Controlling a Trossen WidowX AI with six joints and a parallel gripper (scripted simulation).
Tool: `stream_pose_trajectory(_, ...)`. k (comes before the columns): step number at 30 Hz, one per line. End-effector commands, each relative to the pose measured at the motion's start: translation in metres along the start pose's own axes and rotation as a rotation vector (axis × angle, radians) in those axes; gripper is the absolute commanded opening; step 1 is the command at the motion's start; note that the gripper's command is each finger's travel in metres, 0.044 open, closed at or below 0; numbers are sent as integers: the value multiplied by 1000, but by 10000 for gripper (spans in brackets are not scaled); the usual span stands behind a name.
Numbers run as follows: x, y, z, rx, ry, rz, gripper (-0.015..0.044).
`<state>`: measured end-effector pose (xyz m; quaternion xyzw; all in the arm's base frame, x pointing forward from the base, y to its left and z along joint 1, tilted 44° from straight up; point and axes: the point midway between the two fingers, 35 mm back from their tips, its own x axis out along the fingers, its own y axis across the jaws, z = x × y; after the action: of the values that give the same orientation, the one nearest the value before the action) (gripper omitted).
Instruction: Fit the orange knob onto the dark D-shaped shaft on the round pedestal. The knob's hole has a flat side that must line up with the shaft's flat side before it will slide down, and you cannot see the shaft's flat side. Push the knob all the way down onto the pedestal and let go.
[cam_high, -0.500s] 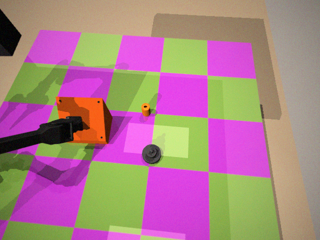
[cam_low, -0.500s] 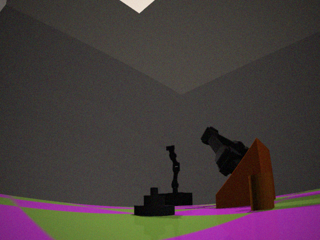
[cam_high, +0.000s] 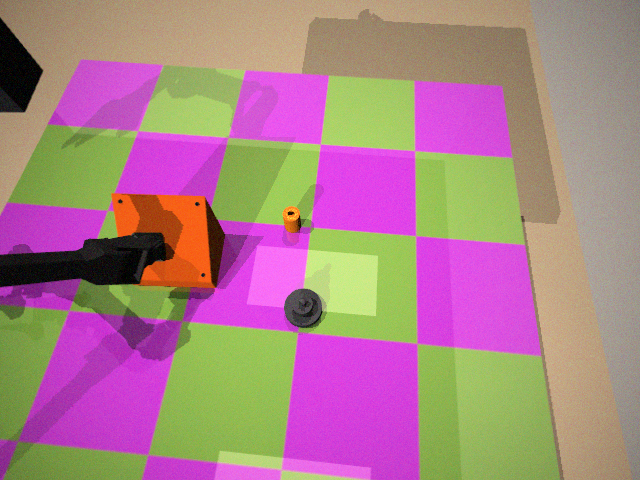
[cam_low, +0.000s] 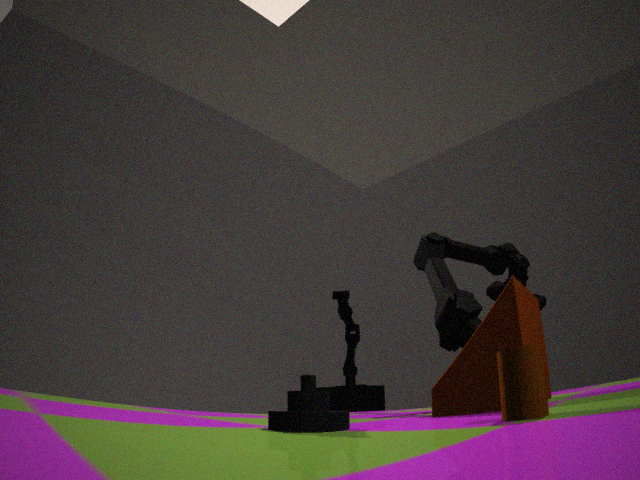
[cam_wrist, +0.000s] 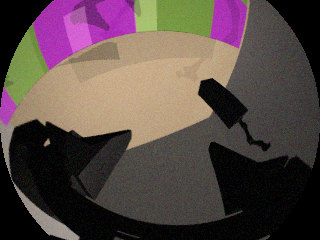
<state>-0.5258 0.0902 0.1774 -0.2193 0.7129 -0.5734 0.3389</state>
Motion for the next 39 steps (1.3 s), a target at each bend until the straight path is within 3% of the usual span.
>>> stream_pose_trajectory(1,-31,26,-20,168,94,49,440)
stream_pose_trajectory(6,-73,58,-41,389,231,105,440)
stream_pose_trajectory(19,-253,157,-60,1133,750,133,440)
stream_pose_trajectory(23,-310,186,-48,1333,910,98,440)
stream_pose_trajectory(35,-412,247,10,1847,1228,-64,440)
stream_pose_trajectory(39,-459,270,50,2088,1421,-171,440)
